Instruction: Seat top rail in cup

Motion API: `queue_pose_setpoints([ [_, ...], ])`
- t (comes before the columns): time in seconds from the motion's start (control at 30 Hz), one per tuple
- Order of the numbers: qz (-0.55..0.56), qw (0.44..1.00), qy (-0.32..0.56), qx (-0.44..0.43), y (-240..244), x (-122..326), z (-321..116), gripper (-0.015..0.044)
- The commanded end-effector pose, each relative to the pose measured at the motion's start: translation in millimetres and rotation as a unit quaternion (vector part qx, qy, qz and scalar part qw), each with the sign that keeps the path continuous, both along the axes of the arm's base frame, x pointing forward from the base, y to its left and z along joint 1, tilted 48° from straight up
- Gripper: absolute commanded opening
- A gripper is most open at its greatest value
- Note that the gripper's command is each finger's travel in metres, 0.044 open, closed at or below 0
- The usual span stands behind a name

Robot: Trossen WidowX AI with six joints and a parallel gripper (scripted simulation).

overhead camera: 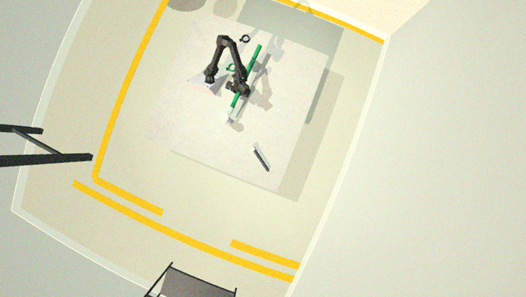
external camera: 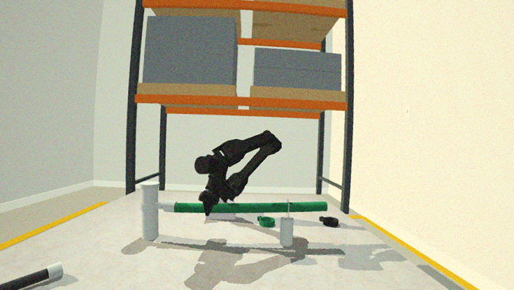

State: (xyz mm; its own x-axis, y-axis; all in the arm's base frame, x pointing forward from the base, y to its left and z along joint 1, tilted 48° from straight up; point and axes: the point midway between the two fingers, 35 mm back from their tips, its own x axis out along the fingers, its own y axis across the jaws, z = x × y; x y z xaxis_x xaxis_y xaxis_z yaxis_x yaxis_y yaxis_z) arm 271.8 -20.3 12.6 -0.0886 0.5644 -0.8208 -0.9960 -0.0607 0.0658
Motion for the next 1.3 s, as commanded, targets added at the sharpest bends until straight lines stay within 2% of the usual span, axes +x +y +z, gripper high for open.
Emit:
queue_pose_setpoints([
  [0.0,-0.001,1.0,-0.003,-0.007,-5.8,-0.1,-1.6,0.0],
  [1.27,0.0,1.0,0.0,0.0,0.0,0.0,0.0,0.0],
])
